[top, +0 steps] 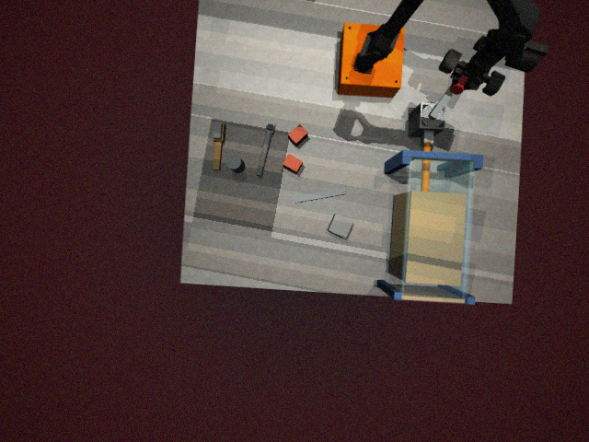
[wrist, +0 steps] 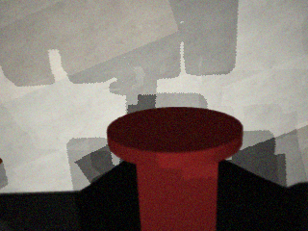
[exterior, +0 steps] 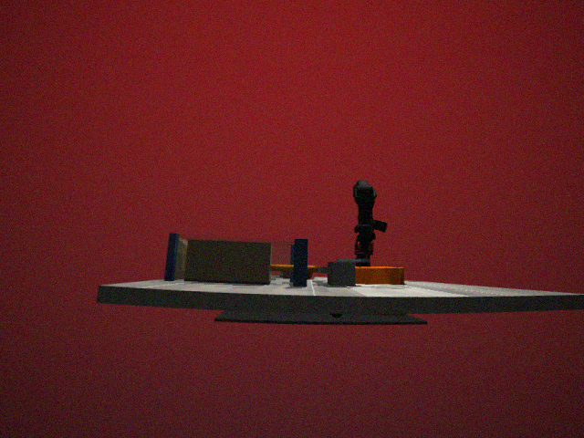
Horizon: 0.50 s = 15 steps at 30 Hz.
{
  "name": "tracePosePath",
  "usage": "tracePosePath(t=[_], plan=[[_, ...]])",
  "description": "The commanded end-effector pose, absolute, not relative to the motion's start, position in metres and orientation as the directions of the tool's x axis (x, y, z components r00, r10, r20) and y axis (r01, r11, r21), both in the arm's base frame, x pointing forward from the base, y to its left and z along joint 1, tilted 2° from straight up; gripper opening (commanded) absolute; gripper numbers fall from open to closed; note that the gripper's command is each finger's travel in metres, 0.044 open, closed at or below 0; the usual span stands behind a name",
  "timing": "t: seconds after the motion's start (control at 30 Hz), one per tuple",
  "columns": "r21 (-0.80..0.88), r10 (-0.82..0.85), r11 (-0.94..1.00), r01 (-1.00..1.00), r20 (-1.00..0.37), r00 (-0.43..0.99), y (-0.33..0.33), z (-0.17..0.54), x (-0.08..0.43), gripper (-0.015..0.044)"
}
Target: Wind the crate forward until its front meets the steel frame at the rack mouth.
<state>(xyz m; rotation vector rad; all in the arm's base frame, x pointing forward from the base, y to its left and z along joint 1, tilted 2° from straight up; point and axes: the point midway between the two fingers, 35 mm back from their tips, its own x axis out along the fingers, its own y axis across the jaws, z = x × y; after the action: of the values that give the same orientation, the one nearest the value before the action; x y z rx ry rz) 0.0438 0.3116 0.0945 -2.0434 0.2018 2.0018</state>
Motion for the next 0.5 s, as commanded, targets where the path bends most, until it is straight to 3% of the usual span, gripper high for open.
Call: tracePosePath(t=[0.0,0.47], plan=[[-0.059,0.054,-0.955,-0.292,-0.998,0.023,0.296,0.089,0.039,0.0],[-0.057,0.053,-0.955,-0.292,-0.998,0.023,0.278,0.087,0.037,0.0]])
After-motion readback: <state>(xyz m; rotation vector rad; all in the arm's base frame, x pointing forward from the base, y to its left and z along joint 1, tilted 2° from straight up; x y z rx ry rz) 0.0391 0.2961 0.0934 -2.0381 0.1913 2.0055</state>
